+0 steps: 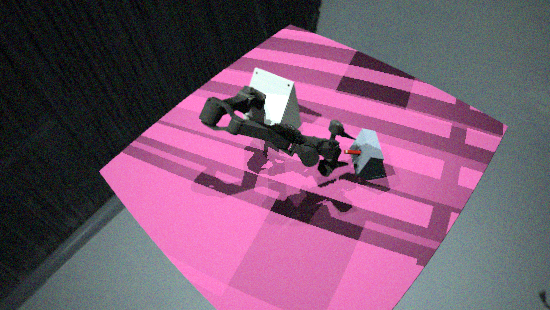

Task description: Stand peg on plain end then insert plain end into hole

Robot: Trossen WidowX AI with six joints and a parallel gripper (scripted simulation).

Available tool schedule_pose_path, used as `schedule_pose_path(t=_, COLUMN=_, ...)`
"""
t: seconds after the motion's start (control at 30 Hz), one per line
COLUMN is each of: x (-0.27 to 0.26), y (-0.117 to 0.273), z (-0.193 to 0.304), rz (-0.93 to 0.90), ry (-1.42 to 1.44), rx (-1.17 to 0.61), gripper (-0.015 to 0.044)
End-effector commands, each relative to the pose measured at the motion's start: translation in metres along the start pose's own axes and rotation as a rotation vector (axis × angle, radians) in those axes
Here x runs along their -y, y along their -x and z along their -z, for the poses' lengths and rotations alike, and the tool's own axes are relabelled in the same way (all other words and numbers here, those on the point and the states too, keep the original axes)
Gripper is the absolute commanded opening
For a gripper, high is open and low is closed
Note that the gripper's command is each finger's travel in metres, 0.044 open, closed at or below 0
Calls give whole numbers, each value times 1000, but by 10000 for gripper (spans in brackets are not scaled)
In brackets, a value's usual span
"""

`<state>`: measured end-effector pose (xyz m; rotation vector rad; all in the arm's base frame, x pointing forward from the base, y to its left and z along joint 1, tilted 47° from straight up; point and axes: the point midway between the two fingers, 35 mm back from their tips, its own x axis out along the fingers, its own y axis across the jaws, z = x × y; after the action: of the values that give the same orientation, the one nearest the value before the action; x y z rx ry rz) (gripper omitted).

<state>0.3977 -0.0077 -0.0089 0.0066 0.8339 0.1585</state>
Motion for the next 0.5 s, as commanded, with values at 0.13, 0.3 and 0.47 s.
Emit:
schedule_pose_path(t=0.13, x=-1, y=11, z=-3, rz=-4, ry=4, rx=8, gripper=440)
schedule_pose_path(t=0.3, x=0, y=16, z=-4, rz=-4, ry=4, rx=7, gripper=440)
schedule_pose_path(t=0.47, x=0, y=22, z=-4, rz=-3, ry=4, rx=6, gripper=440)
